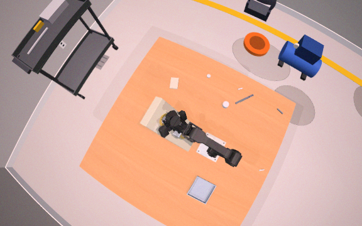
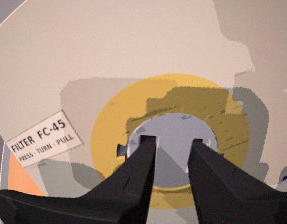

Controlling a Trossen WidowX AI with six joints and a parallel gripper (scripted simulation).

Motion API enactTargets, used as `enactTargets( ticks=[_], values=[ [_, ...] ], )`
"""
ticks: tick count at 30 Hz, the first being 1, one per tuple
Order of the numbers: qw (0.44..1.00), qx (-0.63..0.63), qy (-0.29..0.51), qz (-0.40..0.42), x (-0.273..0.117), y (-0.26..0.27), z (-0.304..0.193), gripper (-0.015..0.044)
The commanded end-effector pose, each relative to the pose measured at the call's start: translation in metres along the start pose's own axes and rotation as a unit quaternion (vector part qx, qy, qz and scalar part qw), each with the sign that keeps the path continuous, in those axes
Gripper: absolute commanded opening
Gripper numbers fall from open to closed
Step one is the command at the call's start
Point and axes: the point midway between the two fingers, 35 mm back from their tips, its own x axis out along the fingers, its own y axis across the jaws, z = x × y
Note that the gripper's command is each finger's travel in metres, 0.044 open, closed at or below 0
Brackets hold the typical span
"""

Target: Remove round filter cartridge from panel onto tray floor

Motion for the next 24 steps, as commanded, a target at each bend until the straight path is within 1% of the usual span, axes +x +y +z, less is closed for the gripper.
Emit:
enactTargets(
  ticks=[1,4,11,13,19,24],
  values=[
    [1.0,-0.022,0.001,0.0,0.006,0.0,0.001,0.0],
    [1.0,-0.016,0.001,-0.001,-0.005,0.001,0.002,0.0],
    [1.0,0.012,0.003,-0.001,-0.06,0.0,0.002,0.0],
    [1.0,0.017,0.003,-0.002,-0.071,0.0,0.001,0.0],
    [1.0,0.018,0.003,-0.002,-0.072,0.0,0.0,0.0],
    [1.0,0.018,0.003,-0.002,-0.071,-0.006,-0.011,0.0]
  ],
)
